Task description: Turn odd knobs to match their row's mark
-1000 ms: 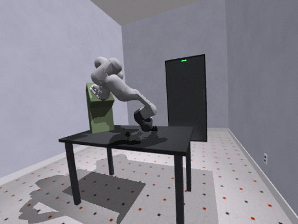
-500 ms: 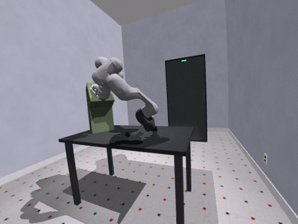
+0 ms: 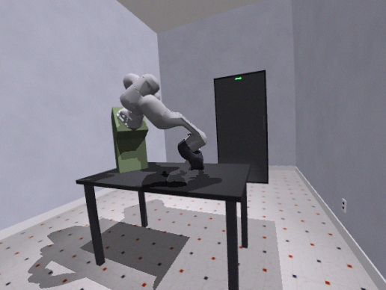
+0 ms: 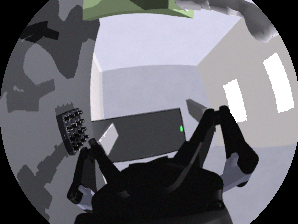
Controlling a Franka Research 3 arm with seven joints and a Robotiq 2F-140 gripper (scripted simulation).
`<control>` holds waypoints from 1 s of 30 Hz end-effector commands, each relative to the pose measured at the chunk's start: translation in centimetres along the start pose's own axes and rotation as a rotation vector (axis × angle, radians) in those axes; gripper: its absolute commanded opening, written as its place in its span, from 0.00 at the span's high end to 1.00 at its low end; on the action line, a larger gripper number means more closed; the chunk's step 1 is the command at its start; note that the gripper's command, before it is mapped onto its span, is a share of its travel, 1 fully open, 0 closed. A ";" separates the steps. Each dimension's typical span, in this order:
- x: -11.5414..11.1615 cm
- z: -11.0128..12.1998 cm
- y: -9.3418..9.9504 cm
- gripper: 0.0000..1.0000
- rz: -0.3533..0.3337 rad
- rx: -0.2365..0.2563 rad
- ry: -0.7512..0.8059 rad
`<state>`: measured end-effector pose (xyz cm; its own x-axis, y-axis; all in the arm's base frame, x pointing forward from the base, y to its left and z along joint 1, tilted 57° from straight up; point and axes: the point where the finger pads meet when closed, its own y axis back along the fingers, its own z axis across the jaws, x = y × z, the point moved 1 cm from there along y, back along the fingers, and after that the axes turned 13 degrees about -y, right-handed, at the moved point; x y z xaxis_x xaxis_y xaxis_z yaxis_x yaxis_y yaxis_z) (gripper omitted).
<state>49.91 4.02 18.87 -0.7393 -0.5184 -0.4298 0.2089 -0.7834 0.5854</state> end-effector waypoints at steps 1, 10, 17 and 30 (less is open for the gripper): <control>-0.4 0.3 0.8 0.00 0.076 0.039 0.116; -0.4 0.3 0.8 0.00 0.076 0.039 0.116; -0.8 0.4 1.6 0.00 0.136 0.069 0.197; -0.9 0.5 1.9 0.00 0.160 0.080 0.228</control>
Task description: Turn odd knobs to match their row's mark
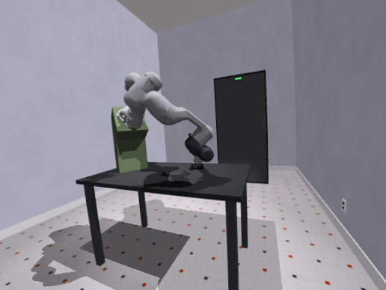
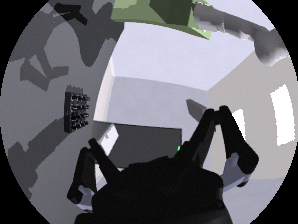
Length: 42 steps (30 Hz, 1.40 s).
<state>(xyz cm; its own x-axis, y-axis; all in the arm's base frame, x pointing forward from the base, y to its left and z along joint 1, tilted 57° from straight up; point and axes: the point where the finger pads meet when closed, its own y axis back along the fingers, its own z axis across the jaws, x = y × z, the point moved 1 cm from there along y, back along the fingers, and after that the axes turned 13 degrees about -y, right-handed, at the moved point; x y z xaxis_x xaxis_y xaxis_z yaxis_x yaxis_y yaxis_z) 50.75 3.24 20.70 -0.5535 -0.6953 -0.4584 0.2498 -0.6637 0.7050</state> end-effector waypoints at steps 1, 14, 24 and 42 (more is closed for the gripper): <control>0.1 0.1 0.1 0.00 0.005 -0.001 0.020; -0.5 0.2 1.5 0.00 0.088 0.037 0.132; -1.2 0.5 3.1 0.00 0.172 0.072 0.244; -2.1 0.9 4.8 0.00 0.256 0.105 0.354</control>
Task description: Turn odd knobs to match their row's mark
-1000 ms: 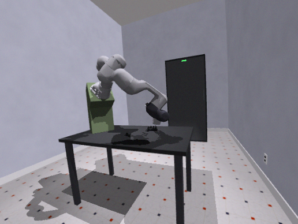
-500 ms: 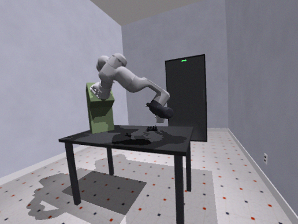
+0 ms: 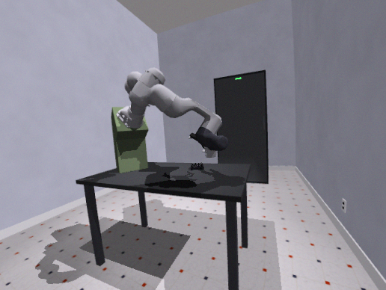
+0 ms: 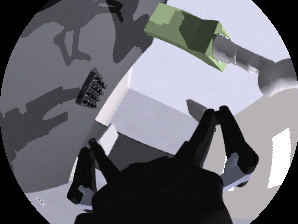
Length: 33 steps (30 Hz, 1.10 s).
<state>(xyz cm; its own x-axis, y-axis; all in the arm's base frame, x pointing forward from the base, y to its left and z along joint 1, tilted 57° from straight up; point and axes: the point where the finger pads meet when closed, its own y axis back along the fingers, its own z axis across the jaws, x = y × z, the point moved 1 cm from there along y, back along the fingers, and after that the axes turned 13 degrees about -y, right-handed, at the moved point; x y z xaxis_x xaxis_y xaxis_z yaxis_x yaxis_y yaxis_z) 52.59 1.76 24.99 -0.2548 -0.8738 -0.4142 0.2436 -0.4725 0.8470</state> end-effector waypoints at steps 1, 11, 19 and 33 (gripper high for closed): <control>-0.2 0.3 0.4 0.00 0.037 0.000 0.076; -0.2 0.3 0.4 0.00 0.037 0.000 0.076; -0.9 0.4 2.6 0.00 0.118 0.031 0.186; -0.9 0.4 2.6 0.00 0.118 0.031 0.186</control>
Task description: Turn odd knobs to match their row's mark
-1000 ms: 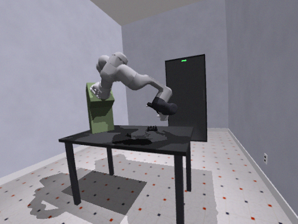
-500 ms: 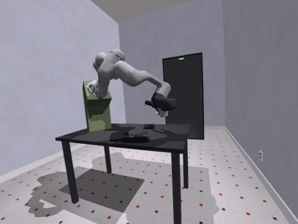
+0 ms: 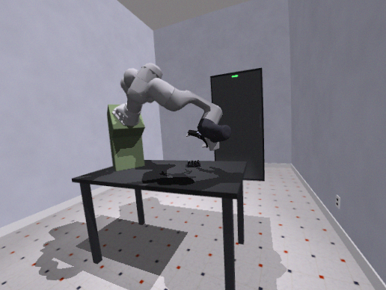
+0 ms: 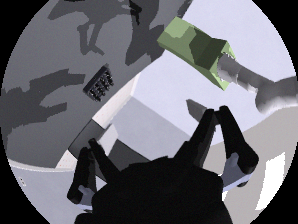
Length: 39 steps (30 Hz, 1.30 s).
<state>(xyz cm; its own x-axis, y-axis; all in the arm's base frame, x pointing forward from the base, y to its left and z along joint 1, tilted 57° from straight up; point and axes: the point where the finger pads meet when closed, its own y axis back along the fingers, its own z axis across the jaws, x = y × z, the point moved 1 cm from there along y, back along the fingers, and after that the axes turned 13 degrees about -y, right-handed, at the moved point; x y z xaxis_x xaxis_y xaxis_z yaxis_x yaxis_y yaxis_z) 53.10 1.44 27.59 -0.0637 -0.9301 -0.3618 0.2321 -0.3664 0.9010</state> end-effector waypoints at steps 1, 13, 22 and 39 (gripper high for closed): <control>-0.4 0.0 1.8 0.00 0.061 0.020 0.092; -0.6 0.0 2.5 0.00 0.083 0.028 0.121; -1.3 0.1 5.1 0.00 0.162 0.053 0.225; -1.3 0.1 5.1 0.00 0.162 0.053 0.225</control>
<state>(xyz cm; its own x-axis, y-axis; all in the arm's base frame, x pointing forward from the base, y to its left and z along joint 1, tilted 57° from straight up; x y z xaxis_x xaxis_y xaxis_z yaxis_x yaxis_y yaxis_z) 54.28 0.82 32.53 0.1741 -0.9522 -0.2511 0.1705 -0.2220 0.9600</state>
